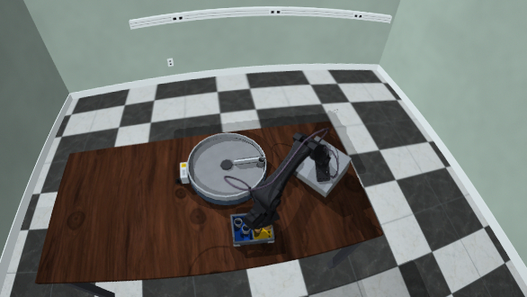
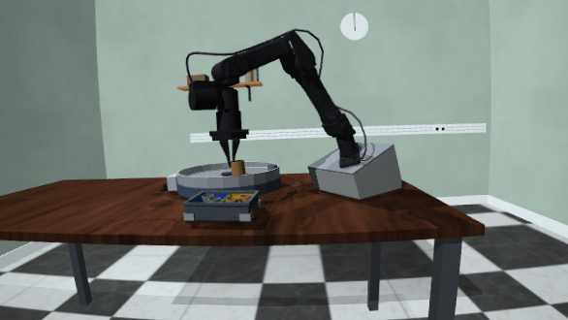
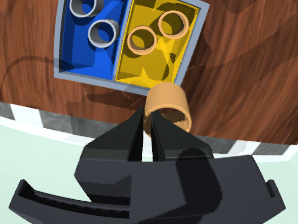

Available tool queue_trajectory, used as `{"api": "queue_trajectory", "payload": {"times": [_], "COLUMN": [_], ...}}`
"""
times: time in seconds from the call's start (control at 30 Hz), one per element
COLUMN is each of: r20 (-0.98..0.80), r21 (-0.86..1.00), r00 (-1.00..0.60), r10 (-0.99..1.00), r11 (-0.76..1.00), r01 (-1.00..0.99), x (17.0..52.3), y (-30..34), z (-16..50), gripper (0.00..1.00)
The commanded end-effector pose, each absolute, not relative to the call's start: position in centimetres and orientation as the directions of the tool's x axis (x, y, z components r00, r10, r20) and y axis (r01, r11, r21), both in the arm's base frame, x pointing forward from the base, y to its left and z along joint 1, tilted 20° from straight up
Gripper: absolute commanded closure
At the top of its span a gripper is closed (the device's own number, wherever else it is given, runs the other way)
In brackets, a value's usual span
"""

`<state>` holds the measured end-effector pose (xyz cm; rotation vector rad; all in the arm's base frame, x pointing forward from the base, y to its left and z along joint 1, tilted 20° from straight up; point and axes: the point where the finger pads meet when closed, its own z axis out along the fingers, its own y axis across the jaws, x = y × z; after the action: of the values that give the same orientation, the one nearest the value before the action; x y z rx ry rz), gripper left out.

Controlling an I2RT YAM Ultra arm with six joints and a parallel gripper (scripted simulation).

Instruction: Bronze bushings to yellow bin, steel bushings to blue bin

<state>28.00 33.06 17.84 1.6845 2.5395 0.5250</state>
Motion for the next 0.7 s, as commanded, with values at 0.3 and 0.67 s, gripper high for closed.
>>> {"api": "queue_trajectory", "payload": {"times": [0.3,0.67], "r20": [0.134,0.15], "r21": [0.299,0.329], "r00": [-0.397,-0.4], "r10": [0.908,0.904], "r11": [0.345,0.336], "r01": [0.89,0.882], "x": [29.1,29.8], "y": [33.8,34.4], "z": [13.2,13.0], "gripper": [1.0,1.0]}}
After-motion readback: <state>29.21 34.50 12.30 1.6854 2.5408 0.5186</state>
